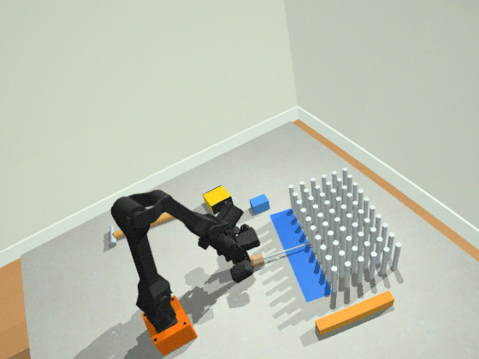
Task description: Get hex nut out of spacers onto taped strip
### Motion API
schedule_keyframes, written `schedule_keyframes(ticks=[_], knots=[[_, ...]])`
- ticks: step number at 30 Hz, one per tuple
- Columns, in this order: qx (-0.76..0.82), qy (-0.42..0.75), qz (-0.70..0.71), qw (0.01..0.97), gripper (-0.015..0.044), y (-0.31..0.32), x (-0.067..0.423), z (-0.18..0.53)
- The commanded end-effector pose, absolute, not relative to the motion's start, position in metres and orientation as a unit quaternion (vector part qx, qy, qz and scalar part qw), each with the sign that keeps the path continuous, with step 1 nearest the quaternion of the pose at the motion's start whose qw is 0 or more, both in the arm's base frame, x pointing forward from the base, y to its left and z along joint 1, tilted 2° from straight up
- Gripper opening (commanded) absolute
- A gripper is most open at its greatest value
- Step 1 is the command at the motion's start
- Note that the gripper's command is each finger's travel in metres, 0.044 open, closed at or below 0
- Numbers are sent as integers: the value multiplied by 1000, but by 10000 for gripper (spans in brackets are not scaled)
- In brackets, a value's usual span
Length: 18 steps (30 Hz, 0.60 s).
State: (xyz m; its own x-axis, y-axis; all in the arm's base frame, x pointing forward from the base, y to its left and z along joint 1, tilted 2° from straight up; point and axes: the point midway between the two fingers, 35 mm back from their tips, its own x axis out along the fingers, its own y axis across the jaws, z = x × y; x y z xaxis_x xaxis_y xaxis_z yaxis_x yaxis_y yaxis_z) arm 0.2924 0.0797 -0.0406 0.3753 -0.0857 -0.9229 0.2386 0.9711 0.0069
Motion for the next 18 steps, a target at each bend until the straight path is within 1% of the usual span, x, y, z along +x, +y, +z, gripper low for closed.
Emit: schedule_keyframes(ticks=[1, 18], knots=[[70, 550, -99, 827, 0, 80, 288, -40], [70, 550, -99, 826, 0, 84, 275, -40]])
